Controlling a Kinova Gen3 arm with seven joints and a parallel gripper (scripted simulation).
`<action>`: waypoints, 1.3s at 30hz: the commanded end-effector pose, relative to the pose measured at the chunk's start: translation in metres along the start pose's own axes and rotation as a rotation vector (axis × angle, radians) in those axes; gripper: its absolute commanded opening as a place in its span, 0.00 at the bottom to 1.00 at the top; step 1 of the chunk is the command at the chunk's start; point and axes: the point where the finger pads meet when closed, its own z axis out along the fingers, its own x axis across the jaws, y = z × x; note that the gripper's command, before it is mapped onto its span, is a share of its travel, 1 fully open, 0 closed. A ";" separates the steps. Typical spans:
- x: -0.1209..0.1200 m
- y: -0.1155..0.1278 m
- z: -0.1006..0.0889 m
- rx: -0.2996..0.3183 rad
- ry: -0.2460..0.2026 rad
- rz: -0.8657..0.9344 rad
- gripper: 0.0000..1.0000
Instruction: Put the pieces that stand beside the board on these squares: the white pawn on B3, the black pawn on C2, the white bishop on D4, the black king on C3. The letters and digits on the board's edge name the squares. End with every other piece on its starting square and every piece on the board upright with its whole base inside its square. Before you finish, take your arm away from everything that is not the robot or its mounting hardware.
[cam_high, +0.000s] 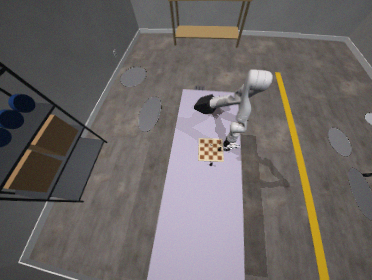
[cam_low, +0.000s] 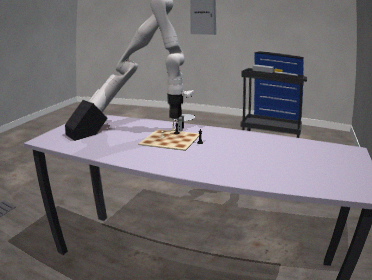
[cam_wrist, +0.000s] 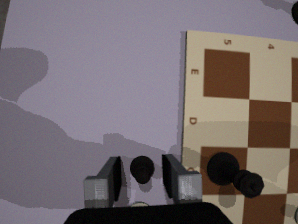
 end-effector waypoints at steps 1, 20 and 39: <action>0.000 0.000 0.000 0.001 0.001 0.000 0.68; 0.000 0.000 0.000 0.001 0.001 0.000 0.00; 0.000 0.000 0.000 0.001 0.001 0.000 0.00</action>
